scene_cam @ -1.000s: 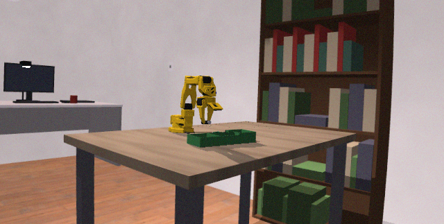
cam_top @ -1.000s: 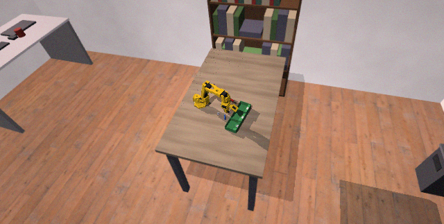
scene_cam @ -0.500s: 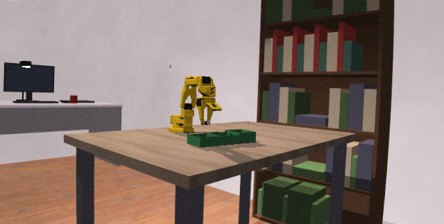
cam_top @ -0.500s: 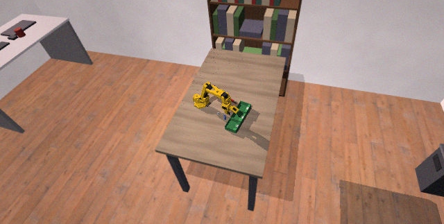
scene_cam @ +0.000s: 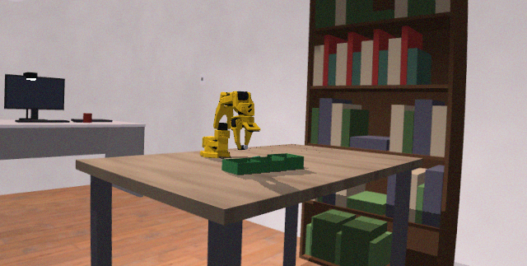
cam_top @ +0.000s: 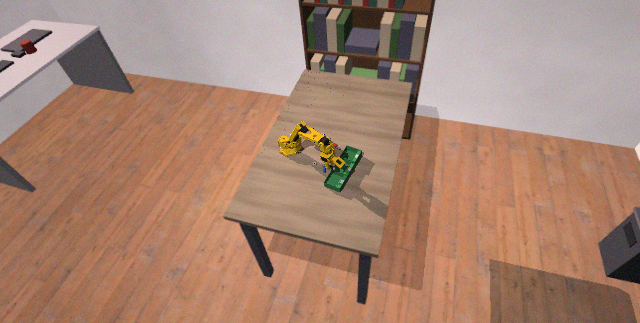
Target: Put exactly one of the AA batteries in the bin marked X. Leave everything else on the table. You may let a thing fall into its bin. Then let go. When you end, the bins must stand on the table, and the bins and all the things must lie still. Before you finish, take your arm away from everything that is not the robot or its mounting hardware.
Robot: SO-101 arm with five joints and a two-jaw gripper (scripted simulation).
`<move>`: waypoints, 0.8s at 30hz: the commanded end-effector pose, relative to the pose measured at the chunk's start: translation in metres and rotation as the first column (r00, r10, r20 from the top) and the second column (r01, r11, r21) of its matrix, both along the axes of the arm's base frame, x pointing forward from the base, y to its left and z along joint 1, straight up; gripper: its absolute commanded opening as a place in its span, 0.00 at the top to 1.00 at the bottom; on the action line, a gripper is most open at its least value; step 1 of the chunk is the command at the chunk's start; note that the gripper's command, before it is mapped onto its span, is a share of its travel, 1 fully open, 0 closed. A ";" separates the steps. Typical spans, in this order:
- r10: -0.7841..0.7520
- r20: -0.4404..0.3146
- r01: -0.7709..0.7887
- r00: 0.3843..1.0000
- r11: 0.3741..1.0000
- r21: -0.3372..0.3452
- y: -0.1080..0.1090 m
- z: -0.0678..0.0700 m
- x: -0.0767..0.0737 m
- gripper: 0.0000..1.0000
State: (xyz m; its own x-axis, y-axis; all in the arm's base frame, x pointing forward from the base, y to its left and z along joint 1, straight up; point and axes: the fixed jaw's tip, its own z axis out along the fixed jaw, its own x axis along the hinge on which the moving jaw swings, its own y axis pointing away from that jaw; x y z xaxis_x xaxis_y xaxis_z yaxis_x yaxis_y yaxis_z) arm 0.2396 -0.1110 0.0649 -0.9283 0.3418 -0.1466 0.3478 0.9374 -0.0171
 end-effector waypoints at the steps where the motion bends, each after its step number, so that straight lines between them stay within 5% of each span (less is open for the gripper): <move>1: -0.022 0.052 0.023 0.998 0.999 -0.022 -0.006 0.012 0.005 1.00; 24: -0.109 0.126 0.115 0.986 0.992 -0.041 -0.027 0.013 0.022 1.00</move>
